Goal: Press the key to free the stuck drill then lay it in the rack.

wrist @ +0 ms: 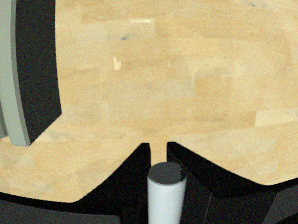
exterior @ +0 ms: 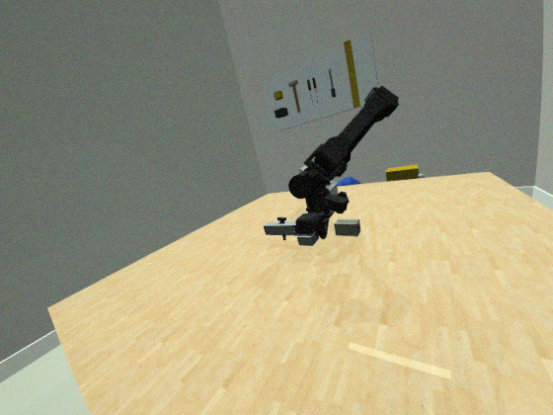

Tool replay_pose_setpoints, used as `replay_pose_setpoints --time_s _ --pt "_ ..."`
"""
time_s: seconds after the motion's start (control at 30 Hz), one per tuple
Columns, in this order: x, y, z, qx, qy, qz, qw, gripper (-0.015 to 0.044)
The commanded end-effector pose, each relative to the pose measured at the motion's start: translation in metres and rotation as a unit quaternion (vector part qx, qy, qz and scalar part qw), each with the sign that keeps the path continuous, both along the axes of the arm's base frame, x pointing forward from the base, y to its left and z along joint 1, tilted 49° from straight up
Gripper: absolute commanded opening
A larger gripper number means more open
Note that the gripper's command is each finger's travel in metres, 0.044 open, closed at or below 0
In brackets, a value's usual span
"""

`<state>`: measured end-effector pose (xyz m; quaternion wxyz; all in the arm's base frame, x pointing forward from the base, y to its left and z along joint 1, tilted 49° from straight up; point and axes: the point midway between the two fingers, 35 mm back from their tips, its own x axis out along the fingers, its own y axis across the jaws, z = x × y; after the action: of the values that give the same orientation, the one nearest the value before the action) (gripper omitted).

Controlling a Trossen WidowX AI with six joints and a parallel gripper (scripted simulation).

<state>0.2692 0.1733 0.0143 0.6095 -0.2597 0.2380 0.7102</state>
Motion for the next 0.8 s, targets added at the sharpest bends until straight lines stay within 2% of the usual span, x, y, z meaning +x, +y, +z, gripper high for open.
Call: replay_pose_setpoints --time_s 0.0,0.77 --pt "0.000 0.004 0.005 0.003 0.000 0.000 1.000 0.0000" --pt "-0.001 0.023 0.032 0.003 0.000 0.000 1.000 0.0000"
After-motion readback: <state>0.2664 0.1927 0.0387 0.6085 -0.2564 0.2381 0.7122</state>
